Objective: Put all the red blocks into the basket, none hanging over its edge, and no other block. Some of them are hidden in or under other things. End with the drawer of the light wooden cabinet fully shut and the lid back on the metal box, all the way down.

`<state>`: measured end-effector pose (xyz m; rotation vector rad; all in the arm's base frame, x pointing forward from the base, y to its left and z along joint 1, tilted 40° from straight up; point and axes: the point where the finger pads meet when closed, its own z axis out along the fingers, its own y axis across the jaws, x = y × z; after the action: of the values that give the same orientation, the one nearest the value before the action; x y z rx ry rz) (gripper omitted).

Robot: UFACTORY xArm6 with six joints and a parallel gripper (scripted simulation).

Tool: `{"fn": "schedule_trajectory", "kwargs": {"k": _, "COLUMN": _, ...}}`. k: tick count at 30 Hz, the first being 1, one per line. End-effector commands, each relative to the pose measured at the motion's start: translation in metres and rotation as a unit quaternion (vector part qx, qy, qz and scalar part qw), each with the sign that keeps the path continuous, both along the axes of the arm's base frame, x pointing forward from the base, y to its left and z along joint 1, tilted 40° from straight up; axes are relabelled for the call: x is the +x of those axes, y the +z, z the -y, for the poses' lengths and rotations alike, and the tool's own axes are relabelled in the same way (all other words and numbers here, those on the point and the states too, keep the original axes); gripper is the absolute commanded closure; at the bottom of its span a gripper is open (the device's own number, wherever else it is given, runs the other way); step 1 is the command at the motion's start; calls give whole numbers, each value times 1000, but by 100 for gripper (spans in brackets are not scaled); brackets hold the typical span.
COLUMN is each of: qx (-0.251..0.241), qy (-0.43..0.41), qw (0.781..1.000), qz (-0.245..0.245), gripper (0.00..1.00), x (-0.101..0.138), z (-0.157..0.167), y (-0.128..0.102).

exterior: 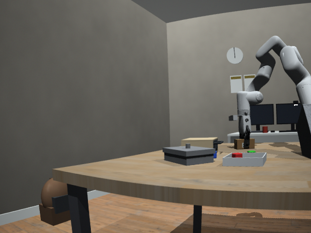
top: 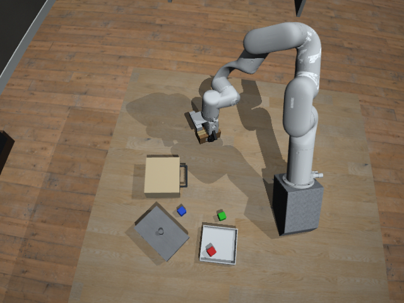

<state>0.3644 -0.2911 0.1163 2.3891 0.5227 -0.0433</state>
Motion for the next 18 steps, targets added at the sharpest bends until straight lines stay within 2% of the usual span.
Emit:
{"fn": "schedule_trajectory", "kwargs": {"k": 1, "qx": 0, "qy": 1, "qw": 1000, "qz": 1, "gripper": 10, "x": 1, "z": 0, "y": 1}}
{"fn": "schedule_trajectory", "kwargs": {"k": 5, "qx": 0, "qy": 1, "qw": 1000, "qz": 1, "gripper": 10, "x": 1, "z": 0, "y": 1}}
{"fn": "schedule_trajectory", "kwargs": {"k": 6, "qx": 0, "qy": 1, "qw": 1000, "qz": 1, "gripper": 38, "x": 1, "z": 0, "y": 1}}
{"fn": "schedule_trajectory", "kwargs": {"k": 18, "qx": 0, "qy": 1, "qw": 1000, "qz": 1, "gripper": 38, "x": 1, "z": 0, "y": 1}}
